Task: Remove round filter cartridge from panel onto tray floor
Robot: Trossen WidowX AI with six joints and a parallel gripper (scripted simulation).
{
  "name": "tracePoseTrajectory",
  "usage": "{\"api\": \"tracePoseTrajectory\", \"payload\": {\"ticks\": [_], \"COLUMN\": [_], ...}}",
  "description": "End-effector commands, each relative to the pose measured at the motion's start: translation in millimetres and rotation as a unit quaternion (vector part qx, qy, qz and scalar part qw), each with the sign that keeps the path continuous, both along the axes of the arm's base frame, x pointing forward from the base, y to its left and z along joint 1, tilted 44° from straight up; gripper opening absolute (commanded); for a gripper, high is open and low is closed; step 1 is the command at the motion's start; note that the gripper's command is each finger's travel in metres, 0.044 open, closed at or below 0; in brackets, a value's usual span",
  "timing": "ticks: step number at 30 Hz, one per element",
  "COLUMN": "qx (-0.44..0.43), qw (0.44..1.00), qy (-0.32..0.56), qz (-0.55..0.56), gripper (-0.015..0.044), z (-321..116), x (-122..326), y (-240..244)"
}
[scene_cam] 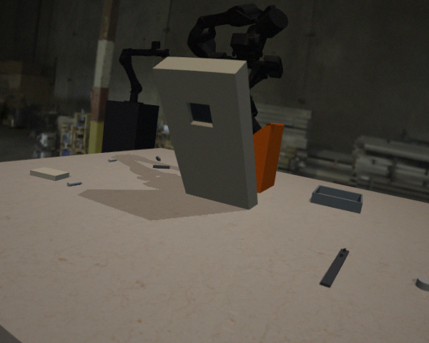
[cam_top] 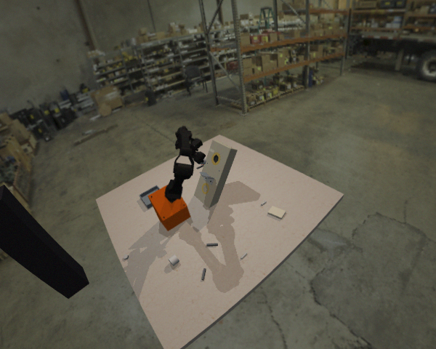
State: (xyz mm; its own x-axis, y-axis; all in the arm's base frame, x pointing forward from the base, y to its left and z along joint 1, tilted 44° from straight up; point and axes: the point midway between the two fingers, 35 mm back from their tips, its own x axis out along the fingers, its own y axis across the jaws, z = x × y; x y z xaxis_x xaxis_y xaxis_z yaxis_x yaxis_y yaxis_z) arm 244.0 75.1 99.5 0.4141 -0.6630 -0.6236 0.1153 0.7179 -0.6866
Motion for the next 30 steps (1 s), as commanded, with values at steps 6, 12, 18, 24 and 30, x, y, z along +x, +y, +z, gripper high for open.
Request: {"api": "tracePoseTrajectory", "payload": {"ticks": [6, 12, 18, 24, 30], "qx": [0.003, 0.004, -0.001, 0.013, 0.025], "qw": [1.000, 1.000, 1.000, 0.992, 0.966], "qy": [-0.001, -0.001, 0.006, 0.095, 0.192], "qz": [0.000, 0.000, 0.002, 0.076, 0.174], "gripper": [0.0000, 0.0000, 0.0000, 0.0000, 0.0000], "z": [-23.3, -44.0, -56.1, -85.2, -116.4], "x": [6.8, 9.7, 8.5, -7.6, -31.5], "y": [24.7, 41.3, 46.6, 76.2, 109.6]}}
